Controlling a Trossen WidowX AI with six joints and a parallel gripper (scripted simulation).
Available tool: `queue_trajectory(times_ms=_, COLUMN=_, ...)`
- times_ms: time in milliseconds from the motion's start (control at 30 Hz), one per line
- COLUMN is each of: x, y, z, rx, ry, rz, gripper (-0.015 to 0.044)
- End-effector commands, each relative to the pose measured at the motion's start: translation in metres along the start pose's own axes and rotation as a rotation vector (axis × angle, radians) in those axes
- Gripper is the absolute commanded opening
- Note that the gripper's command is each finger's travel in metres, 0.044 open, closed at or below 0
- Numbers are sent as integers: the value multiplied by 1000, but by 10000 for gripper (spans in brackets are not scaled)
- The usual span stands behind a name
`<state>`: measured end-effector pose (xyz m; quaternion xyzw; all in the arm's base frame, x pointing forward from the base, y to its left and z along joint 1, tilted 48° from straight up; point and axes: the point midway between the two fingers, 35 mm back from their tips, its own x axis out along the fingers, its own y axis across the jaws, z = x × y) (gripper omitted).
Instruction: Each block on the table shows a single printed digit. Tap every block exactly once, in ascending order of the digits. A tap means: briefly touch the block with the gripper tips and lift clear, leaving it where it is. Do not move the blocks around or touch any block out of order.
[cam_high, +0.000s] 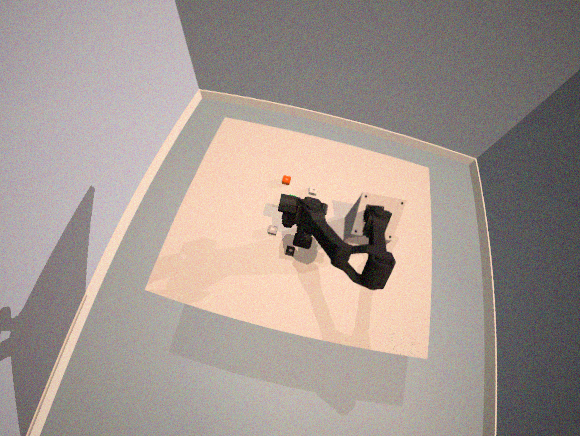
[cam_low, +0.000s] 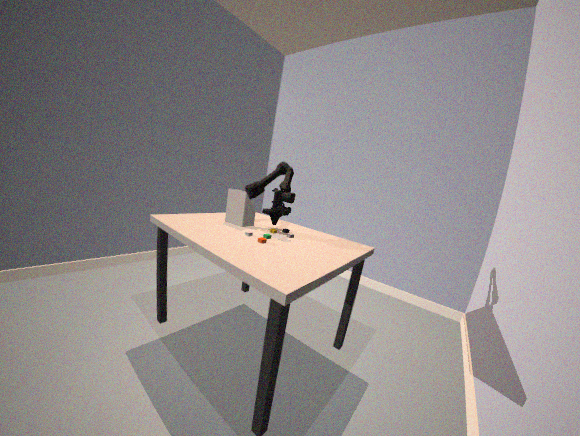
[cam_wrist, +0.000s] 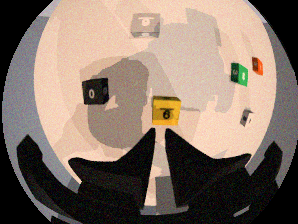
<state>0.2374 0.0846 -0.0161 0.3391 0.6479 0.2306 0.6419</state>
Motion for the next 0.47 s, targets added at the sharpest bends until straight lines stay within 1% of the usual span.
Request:
queue_trajectory(times_ms=0, x=-22, y=33, z=16, rx=-18, ry=-12, rz=2, gripper=125)
queue_trajectory(times_ms=100, x=-53, y=82, z=22, rx=-19, ry=-12, rz=3, gripper=204)
queue_trajectory(times_ms=200, x=-77, y=119, z=17, rx=-19, ry=-12, rz=5, gripper=283)
queue_trajectory(times_ms=333, x=-82, y=126, z=15, rx=-19, ry=-12, rz=5, gripper=387)
queue_trajectory(times_ms=367, x=-82, y=126, z=15, rx=-19, ry=-12, rz=5, gripper=400)
queue_trajectory(times_ms=433, x=-82, y=126, z=15, rx=-19, ry=-12, rz=5, gripper=400)
